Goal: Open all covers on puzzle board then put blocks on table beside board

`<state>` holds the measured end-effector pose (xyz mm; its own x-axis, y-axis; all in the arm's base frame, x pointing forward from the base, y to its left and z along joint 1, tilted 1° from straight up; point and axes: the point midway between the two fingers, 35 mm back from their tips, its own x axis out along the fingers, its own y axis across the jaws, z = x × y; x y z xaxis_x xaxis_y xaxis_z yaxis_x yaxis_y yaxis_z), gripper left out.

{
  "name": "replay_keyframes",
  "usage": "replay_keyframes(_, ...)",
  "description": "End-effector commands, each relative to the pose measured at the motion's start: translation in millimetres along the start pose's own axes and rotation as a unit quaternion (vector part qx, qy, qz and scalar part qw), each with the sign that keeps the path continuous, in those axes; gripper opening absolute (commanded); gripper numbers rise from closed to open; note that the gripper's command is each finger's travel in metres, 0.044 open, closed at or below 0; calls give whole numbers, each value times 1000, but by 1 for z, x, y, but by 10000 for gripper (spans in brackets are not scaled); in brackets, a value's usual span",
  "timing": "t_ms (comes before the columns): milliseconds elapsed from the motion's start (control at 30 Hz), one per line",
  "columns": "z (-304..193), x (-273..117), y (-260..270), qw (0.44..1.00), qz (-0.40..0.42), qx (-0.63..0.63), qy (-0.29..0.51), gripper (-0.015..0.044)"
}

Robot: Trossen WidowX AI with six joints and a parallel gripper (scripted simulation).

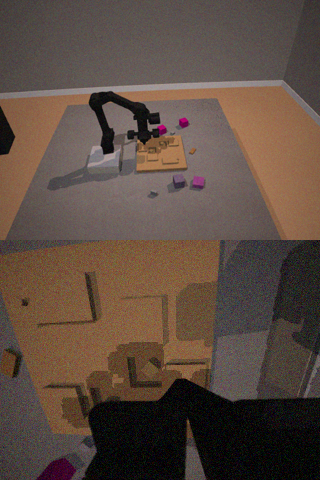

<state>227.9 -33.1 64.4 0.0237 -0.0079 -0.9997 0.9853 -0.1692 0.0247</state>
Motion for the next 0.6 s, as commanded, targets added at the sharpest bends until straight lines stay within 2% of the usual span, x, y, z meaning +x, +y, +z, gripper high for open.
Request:
replay_keyframes(0, -6, 1, -20, 1000, -7, 2, -1, 0)
replay_keyframes(200, -14, 1, -46, 1000, -8, 1, -1, 0)
replay_keyframes(567, -14, 1, -47, 1000, -8, 1, -1, 0)
